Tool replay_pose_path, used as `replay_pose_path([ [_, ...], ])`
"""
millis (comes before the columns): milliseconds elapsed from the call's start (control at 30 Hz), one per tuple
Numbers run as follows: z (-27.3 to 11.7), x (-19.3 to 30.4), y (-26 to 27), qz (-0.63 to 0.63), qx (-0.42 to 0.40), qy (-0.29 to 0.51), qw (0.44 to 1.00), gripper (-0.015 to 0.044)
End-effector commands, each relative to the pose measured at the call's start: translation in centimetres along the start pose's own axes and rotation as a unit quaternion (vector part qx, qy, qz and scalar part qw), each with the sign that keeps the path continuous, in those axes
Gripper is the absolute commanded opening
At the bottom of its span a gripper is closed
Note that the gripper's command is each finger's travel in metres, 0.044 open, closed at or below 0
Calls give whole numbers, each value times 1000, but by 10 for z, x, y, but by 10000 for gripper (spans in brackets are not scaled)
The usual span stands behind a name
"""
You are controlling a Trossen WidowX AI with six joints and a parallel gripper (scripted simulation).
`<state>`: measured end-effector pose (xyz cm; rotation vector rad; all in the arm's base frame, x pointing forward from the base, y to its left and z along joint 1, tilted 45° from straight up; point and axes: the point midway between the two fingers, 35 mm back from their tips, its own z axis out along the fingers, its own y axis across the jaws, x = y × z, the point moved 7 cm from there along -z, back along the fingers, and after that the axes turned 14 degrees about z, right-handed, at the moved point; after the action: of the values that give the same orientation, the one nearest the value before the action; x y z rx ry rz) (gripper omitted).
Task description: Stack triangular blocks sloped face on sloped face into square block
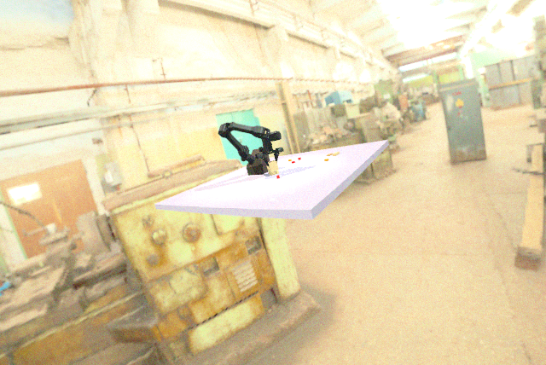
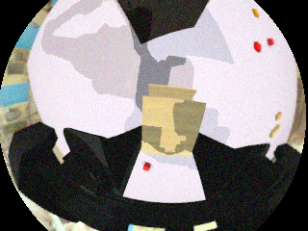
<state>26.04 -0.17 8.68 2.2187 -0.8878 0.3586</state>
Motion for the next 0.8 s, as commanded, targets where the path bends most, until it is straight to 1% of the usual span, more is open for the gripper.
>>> replay_pose_path([
  [0, 1, -1, 0, -2, 2, 5, 1000, 0],
  [767, 2, -1, 0, -5, 0, 7, 1000, 0],
])
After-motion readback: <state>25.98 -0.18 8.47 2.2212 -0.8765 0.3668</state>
